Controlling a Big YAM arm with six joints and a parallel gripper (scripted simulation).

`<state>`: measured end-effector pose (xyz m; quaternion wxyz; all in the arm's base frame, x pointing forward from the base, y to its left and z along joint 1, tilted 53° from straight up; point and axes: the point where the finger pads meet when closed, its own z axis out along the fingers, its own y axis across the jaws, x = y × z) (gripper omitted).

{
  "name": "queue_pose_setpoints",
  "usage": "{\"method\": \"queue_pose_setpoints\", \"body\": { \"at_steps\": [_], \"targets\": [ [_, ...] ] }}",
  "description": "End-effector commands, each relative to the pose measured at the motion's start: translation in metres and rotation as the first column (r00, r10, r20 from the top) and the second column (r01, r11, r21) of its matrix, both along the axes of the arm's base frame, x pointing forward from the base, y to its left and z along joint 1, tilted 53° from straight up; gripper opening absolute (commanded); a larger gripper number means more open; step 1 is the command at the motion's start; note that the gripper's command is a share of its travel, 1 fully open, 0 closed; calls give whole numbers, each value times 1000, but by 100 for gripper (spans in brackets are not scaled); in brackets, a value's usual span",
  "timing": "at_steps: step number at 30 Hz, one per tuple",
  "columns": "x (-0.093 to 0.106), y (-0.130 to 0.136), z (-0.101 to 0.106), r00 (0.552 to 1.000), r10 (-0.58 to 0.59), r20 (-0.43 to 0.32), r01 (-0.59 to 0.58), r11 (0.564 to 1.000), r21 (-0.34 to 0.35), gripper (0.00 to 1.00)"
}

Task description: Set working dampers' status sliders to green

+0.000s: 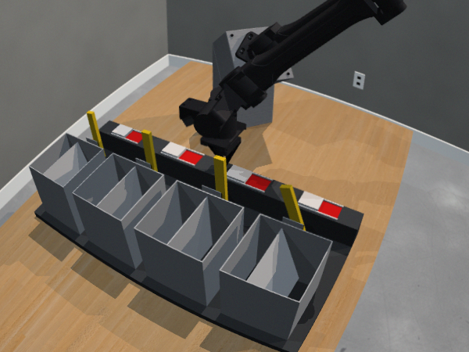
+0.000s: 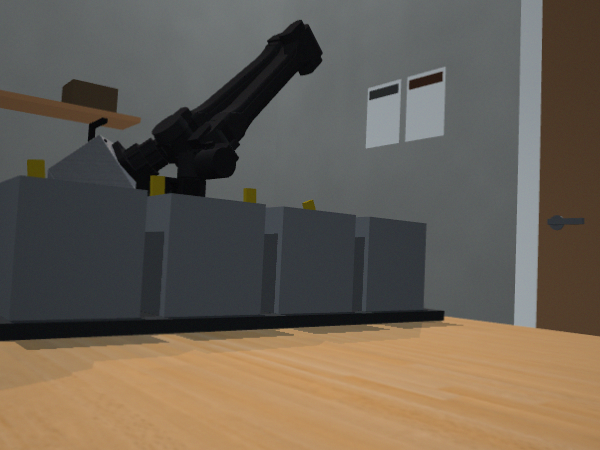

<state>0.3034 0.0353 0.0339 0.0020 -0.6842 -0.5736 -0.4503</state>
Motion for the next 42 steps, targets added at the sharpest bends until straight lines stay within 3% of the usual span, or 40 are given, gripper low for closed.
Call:
{"method": "queue_pose_setpoints", "body": {
  "at_steps": [1, 42],
  "targets": [
    [1, -2, -3, 1000, -2, -15, 2, 1000, 3, 0],
    [3, 0, -2, 1000, 1, -2, -1, 1000, 2, 0]
  ]
}}
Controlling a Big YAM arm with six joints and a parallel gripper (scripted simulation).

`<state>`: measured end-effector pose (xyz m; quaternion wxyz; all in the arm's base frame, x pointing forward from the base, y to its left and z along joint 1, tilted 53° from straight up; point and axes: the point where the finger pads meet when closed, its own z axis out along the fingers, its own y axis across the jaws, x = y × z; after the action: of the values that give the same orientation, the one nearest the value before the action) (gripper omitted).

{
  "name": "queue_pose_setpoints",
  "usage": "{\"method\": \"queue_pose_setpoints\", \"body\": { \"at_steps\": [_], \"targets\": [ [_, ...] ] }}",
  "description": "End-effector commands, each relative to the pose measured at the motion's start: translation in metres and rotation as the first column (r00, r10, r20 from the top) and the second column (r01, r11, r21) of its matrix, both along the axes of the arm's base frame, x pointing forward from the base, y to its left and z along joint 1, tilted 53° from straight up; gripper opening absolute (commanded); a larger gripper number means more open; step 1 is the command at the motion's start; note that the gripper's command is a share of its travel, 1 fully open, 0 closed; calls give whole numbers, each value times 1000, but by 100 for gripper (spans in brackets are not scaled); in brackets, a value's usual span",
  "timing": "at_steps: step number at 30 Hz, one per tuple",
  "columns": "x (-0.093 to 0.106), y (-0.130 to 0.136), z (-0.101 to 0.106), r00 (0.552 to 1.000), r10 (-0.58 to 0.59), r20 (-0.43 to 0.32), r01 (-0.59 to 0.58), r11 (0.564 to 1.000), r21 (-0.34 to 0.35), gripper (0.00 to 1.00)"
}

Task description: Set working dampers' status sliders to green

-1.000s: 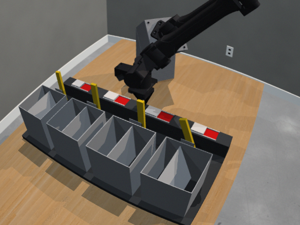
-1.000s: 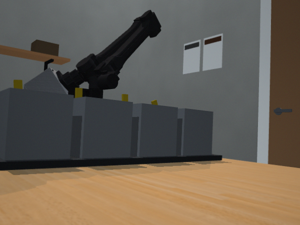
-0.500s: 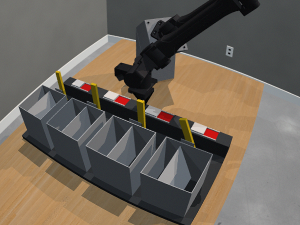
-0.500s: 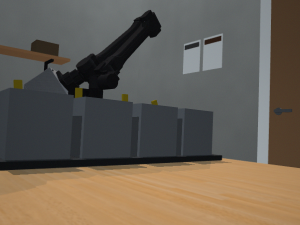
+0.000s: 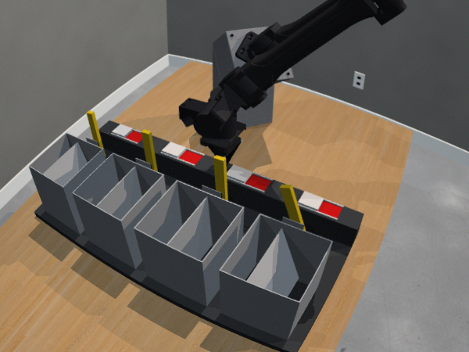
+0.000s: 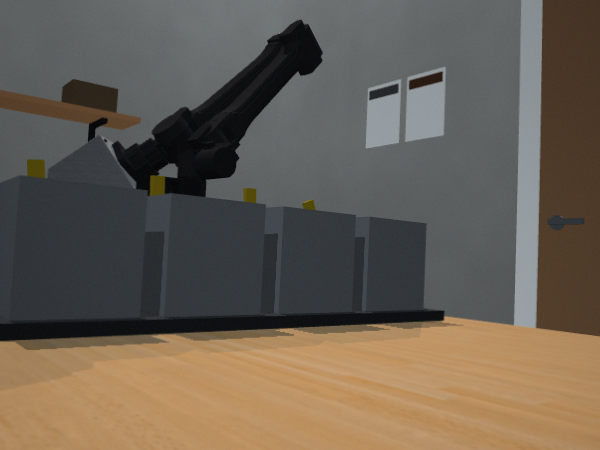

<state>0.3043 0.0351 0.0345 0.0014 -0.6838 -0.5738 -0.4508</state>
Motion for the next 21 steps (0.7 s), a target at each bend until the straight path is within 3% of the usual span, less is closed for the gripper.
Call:
{"method": "queue_pose_setpoints", "body": {
  "at_steps": [1, 21],
  "targets": [
    [3, 2, -3, 1000, 3, -6, -3, 1000, 4, 0],
    [9, 5, -8, 1000, -3, -7, 4, 1000, 6, 0]
  ]
}}
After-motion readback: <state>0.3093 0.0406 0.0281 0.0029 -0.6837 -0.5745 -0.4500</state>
